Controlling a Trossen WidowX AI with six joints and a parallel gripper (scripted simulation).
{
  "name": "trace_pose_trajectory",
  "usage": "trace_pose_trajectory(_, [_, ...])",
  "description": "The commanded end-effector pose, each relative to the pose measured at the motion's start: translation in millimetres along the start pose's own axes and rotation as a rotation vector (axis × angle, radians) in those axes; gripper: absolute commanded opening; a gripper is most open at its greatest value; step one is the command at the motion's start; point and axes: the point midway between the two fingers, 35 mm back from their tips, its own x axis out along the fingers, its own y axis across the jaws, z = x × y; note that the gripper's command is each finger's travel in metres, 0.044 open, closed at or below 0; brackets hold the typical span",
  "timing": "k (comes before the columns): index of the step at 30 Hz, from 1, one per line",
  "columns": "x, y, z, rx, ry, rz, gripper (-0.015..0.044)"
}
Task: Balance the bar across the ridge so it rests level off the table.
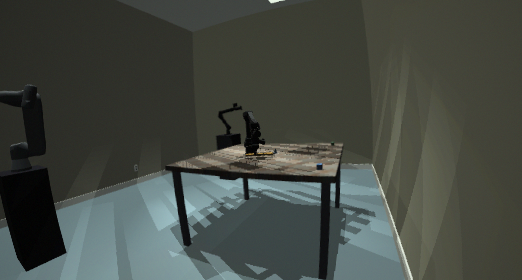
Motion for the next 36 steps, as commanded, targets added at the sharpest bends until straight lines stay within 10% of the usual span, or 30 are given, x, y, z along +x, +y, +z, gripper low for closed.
trace_pose_trajectory(1, [-15.3,-4.4,1.2,0.002,-0.007,-0.022,0.0000])
trace_pose_trajectory(36, [-73.4,14.6,31.3,0.033,-0.012,-0.020,0.0000])
